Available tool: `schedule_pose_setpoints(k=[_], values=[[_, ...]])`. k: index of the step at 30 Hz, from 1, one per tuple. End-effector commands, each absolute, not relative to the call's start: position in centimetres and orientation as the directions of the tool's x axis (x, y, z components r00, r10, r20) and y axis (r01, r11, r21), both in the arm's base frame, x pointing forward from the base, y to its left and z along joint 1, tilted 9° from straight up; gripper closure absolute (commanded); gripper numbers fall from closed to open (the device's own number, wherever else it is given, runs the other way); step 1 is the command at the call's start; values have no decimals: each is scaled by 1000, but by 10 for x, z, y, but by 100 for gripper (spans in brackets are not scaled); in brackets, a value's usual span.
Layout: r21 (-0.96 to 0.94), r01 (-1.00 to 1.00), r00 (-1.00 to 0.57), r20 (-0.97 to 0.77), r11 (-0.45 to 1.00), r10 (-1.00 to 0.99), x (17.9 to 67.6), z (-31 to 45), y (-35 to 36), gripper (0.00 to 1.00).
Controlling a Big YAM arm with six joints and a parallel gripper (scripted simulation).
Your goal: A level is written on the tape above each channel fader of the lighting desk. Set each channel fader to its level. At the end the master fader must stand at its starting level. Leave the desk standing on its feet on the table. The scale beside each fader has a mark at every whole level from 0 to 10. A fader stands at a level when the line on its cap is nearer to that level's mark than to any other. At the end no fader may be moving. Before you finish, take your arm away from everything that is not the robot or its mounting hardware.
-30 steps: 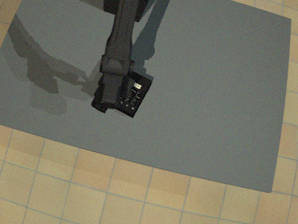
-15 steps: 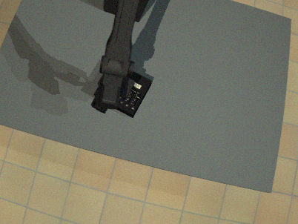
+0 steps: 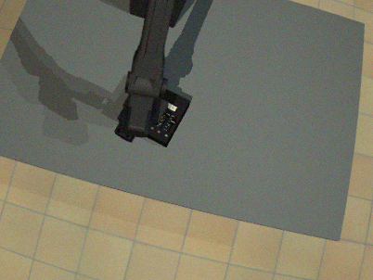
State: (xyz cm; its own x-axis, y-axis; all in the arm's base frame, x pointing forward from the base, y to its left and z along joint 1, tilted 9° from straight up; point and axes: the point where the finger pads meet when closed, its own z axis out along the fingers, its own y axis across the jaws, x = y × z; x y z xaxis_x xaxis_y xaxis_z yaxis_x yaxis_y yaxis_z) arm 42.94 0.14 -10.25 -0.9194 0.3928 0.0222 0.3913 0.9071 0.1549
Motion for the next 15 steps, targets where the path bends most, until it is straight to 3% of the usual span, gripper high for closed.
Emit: schedule_pose_setpoints(k=[1, 15], values=[[160, 388, -920, 1, 908, 393, 436, -102, 4, 100], [161, 390, -919, -2, 907, 395, 437, -107, 4, 100]])
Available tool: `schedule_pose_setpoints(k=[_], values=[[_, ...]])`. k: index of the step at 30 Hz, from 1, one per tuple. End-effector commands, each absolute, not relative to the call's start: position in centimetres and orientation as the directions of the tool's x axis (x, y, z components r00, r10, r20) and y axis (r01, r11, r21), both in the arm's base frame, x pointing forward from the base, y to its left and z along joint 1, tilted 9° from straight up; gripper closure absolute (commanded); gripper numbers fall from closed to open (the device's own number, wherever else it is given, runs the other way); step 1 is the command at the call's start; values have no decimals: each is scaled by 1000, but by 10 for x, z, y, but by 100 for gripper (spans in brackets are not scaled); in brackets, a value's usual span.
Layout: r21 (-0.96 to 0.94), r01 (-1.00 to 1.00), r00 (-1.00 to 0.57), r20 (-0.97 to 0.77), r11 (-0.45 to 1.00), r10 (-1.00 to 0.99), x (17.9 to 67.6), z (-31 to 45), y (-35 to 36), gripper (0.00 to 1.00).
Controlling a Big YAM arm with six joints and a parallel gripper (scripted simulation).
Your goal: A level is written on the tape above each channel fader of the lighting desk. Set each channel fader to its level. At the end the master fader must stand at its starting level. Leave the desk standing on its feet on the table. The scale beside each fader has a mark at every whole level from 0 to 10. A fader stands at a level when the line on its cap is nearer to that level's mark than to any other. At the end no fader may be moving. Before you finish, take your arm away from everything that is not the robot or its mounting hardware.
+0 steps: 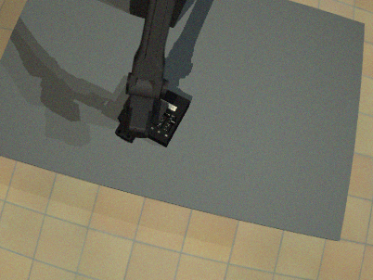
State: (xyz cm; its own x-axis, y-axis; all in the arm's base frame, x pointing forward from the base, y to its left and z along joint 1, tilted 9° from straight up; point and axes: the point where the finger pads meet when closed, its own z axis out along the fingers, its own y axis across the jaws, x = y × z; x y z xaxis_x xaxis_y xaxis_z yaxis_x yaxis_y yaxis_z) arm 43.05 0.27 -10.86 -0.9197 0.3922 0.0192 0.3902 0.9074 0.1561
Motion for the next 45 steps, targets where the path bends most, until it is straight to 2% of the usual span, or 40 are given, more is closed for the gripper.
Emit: schedule_pose_setpoints(k=[1, 45], values=[[160, 391, -919, 2, 907, 395, 436, -109, 4, 100], [162, 388, -919, -4, 907, 394, 438, -107, 5, 100]])
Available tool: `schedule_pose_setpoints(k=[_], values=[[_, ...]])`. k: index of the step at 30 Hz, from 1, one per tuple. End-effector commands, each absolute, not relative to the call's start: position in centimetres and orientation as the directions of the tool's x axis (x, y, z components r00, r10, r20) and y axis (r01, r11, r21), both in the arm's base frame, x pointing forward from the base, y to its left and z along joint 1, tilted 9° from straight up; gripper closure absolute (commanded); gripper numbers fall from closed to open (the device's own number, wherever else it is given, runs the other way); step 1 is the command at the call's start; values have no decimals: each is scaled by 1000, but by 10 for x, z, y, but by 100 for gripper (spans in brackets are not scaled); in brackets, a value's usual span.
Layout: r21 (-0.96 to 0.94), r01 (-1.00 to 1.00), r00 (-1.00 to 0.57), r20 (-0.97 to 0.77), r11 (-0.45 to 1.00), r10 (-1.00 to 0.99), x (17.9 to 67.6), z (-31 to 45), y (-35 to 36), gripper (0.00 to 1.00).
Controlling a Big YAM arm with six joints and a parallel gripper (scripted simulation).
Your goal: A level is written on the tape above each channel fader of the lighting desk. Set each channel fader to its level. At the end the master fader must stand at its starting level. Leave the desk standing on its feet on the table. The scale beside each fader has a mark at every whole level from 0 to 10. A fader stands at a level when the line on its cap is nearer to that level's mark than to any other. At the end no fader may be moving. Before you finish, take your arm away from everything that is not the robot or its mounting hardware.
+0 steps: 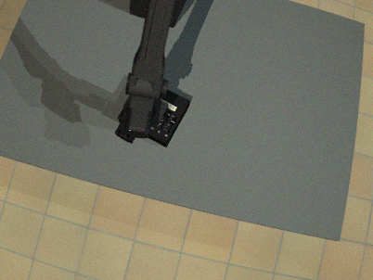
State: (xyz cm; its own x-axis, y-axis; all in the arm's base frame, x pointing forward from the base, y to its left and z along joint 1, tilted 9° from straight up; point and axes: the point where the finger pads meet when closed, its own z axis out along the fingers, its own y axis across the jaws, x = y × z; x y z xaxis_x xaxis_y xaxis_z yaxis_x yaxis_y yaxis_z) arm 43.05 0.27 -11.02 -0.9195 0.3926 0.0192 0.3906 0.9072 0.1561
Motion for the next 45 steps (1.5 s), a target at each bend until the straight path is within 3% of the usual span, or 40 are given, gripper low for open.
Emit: schedule_pose_setpoints(k=[1, 45], values=[[162, 388, -919, -4, 907, 394, 438, -107, 5, 100], [169, 385, -919, -22, 907, 394, 436, -98, 6, 100]])
